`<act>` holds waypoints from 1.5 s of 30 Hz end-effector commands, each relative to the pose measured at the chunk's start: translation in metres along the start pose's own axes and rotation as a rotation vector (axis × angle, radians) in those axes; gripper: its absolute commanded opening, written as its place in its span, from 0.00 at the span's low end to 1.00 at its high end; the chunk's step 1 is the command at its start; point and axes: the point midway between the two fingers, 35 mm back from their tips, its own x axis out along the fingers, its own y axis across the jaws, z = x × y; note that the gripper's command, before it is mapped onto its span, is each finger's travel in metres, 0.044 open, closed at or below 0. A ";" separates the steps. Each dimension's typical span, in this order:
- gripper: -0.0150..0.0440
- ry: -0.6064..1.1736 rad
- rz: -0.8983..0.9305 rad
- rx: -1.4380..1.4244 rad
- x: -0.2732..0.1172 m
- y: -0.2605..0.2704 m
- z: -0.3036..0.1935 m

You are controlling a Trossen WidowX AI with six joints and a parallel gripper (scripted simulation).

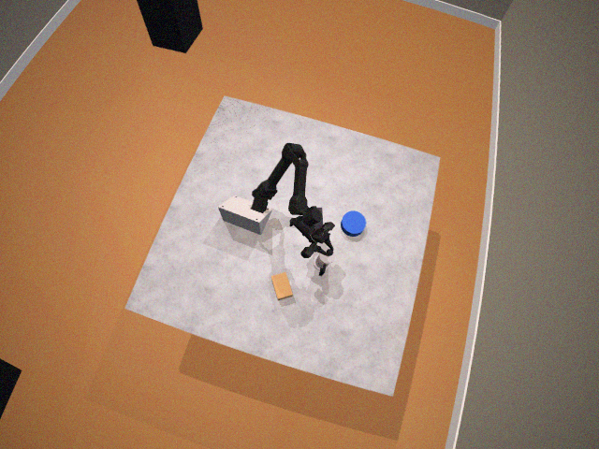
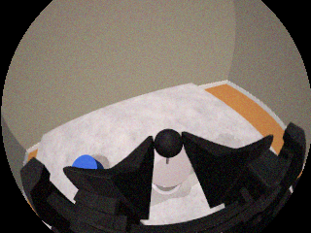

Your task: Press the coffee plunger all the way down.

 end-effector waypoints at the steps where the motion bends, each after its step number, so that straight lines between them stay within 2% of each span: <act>1: 0.47 0.059 0.005 0.031 0.011 0.001 -0.025; 45: 0.47 0.059 0.006 0.030 0.015 -0.002 -0.020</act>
